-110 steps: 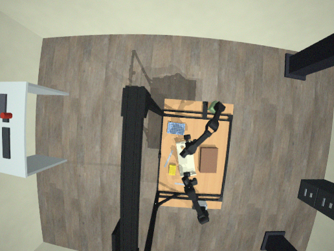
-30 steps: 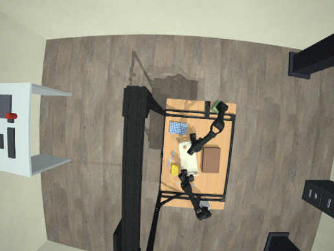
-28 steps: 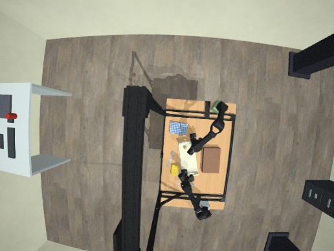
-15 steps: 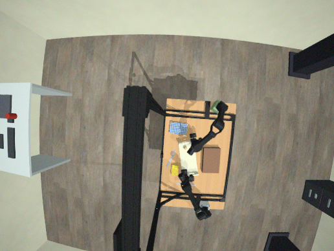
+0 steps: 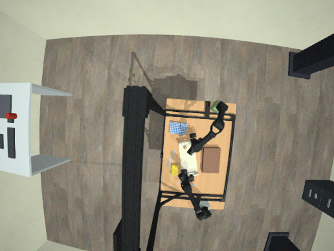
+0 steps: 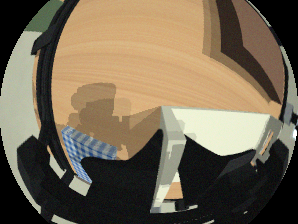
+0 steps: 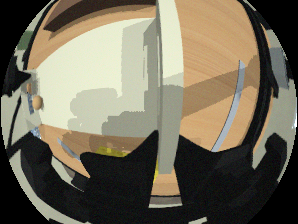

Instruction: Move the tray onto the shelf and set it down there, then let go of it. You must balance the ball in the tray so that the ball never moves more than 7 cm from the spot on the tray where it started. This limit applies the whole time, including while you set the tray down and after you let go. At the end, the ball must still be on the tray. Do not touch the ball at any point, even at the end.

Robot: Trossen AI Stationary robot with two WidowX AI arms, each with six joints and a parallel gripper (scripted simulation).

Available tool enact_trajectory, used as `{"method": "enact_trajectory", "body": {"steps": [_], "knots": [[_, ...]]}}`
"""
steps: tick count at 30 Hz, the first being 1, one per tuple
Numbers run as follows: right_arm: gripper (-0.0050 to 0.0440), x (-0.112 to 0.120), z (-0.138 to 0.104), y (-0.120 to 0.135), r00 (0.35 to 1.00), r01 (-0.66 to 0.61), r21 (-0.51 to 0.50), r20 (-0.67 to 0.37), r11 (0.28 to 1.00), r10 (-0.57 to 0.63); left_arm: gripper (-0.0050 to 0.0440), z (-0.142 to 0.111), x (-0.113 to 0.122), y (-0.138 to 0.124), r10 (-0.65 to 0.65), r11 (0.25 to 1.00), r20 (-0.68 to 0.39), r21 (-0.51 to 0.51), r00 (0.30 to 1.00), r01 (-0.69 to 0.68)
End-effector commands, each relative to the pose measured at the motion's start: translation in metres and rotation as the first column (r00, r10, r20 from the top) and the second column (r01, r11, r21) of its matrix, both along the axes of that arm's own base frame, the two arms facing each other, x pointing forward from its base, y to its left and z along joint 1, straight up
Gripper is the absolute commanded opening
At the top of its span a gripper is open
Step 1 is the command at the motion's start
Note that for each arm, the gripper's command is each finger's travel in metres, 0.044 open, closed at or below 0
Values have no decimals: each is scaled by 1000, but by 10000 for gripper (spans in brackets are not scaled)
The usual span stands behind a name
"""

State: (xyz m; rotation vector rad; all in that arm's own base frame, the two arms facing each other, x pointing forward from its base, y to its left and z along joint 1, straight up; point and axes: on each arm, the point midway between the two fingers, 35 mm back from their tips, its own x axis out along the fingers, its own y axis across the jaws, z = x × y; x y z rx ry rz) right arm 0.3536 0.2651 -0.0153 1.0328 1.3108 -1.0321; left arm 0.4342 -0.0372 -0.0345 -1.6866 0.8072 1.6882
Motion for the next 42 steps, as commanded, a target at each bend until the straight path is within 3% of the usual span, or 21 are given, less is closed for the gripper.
{"method": "enact_trajectory", "body": {"steps": [1, 42], "knots": [[20, 0, 4, 0, 1000, 1, 0, -1, 1000, -1, 20, 4, 0, 0, -1, 1000, 0, -2, 1000, 1], [20, 0, 17, 0, 1000, 1, 9, 0, 1000, -1, 20, 17, 0, 0, -1, 1000, 3, -10, 1000, 1]]}}
